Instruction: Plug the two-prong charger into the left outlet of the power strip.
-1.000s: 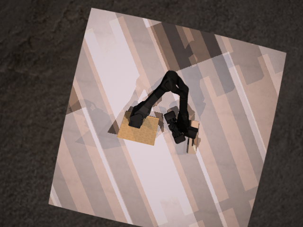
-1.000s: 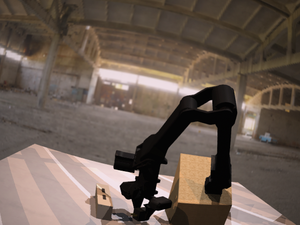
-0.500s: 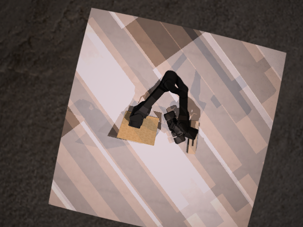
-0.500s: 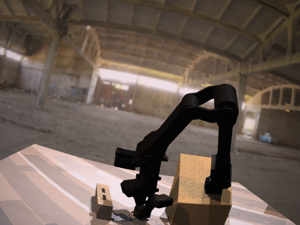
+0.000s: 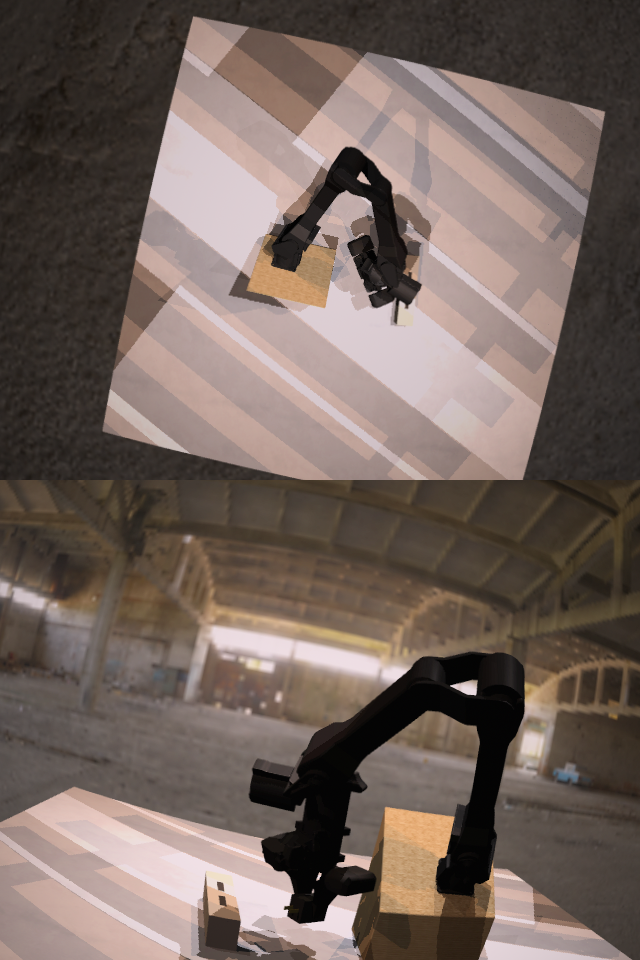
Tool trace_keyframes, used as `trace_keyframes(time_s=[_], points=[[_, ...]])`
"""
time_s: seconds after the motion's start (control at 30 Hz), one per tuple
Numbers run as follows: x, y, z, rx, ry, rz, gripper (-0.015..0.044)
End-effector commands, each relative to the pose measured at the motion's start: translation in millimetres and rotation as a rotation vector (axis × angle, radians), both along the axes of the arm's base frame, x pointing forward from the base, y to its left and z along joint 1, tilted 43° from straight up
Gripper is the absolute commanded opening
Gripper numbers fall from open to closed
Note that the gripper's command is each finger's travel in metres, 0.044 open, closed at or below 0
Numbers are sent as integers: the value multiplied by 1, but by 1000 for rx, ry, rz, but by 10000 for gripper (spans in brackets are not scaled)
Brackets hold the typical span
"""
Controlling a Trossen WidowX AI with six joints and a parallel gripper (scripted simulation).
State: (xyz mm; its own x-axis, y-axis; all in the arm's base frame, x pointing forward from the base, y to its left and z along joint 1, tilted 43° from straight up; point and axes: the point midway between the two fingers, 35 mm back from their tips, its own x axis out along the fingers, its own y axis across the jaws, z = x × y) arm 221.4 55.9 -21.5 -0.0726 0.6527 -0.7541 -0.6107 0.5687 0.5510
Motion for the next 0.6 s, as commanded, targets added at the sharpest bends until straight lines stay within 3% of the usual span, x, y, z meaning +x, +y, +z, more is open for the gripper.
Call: trace_keyframes(time_s=[0.0,0.57], points=[[0,0,-1,-2,18,-14,0],[3,9,-20,-6,166,-174,0]])
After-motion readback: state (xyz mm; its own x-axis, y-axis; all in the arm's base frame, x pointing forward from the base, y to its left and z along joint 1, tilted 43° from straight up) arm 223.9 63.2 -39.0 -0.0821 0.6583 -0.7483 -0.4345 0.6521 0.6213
